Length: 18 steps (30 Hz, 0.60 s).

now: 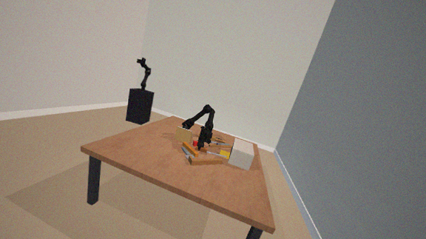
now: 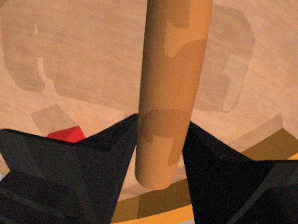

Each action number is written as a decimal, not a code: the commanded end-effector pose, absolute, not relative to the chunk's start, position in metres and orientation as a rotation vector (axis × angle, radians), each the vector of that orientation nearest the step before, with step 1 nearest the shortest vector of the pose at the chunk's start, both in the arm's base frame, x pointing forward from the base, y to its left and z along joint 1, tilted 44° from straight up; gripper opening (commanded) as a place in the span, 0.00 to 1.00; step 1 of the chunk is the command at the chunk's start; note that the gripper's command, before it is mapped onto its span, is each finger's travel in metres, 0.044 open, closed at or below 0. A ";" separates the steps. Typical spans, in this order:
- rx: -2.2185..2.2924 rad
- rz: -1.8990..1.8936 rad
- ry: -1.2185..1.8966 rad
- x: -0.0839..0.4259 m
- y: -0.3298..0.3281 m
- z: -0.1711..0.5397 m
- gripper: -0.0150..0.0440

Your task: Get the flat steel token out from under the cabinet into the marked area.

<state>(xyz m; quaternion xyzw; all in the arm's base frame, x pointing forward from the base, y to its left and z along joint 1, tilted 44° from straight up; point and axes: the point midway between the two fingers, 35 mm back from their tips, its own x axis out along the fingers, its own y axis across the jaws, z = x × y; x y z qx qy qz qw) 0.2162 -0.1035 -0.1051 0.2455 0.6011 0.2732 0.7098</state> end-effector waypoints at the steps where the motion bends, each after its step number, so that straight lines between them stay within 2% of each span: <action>1: 0.539 0.599 1.333 0.216 -0.110 -0.108 0.25; 18: 0.536 0.600 1.332 0.215 -0.124 -0.121 0.25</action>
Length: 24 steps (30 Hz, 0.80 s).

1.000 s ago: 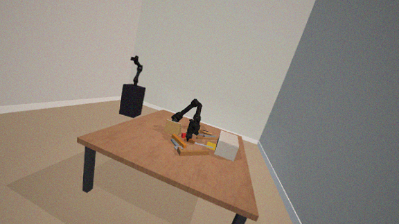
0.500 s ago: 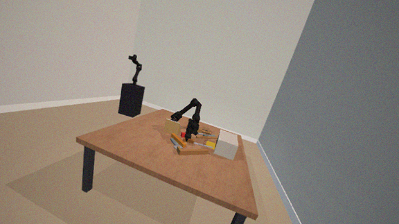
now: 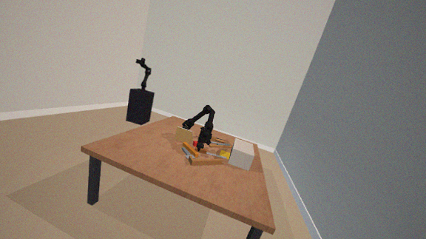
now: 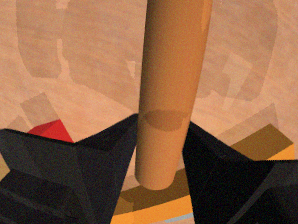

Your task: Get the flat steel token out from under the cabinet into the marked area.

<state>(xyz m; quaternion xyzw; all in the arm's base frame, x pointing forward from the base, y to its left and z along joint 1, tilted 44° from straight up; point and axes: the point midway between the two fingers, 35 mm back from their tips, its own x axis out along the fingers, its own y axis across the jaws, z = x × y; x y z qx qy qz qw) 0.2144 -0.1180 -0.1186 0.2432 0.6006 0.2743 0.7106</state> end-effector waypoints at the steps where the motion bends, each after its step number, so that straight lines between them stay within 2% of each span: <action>1: 0.536 0.600 1.332 0.215 -0.124 -0.121 0.25; 8: 0.535 0.601 1.332 0.214 -0.128 -0.125 0.25; 15: 0.538 0.608 1.332 0.214 -0.125 -0.125 0.57; 16: 0.538 0.608 1.332 0.214 -0.125 -0.125 0.59; 19: 0.538 0.608 1.332 0.214 -0.125 -0.125 0.59; 22: 0.534 0.602 1.331 0.214 -0.125 -0.125 0.71; 24: 0.534 0.602 1.331 0.214 -0.125 -0.125 0.71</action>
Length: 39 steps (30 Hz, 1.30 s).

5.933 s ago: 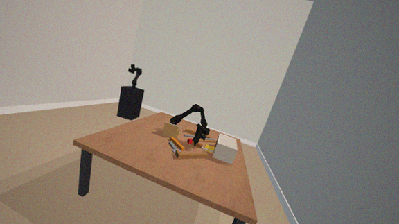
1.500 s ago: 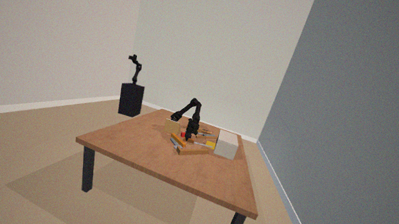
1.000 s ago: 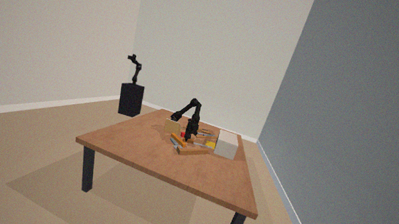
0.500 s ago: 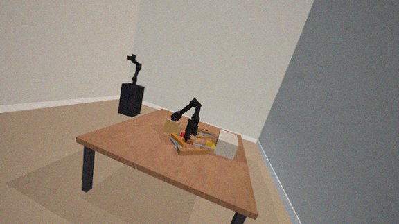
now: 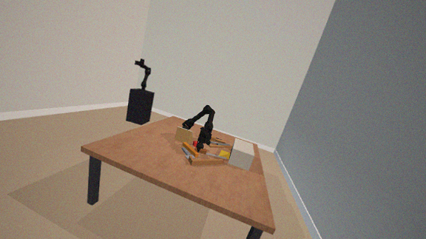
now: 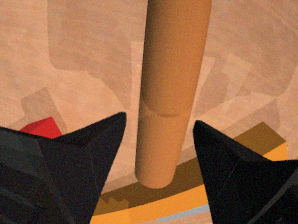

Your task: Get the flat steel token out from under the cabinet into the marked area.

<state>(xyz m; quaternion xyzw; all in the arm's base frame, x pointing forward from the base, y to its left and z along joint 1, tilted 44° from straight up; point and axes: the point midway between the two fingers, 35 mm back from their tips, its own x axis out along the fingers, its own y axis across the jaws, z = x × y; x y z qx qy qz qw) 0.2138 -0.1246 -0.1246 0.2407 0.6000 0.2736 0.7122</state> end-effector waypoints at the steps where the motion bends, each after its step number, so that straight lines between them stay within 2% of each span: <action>1: 0.532 0.604 1.330 0.214 -0.125 -0.125 0.71; 13: 0.532 0.603 1.331 0.211 -0.122 -0.127 0.71; 18: 0.529 0.605 1.328 0.213 -0.124 -0.125 0.49; 26: 0.529 0.605 1.328 0.213 -0.124 -0.125 0.40; 29: 0.529 0.605 1.328 0.213 -0.124 -0.125 0.27; 39: 0.530 0.604 1.329 0.222 -0.124 -0.124 0.25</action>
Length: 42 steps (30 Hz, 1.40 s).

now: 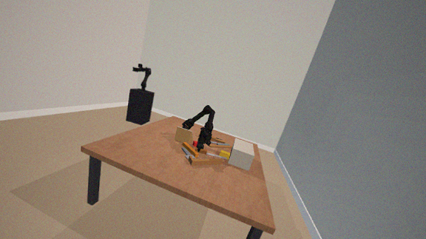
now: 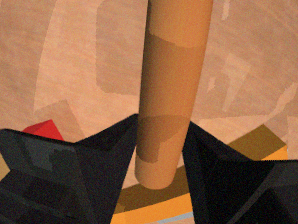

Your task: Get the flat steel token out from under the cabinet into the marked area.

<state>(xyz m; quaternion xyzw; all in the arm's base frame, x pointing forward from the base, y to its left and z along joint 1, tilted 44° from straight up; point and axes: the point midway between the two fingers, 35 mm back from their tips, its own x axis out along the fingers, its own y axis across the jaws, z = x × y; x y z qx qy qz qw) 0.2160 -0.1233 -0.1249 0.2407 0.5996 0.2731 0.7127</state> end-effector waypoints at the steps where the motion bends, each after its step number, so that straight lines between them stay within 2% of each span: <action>1: 0.530 0.604 1.329 0.224 -0.124 -0.124 0.25; 42: 0.532 0.604 1.327 0.285 -0.126 -0.114 0.25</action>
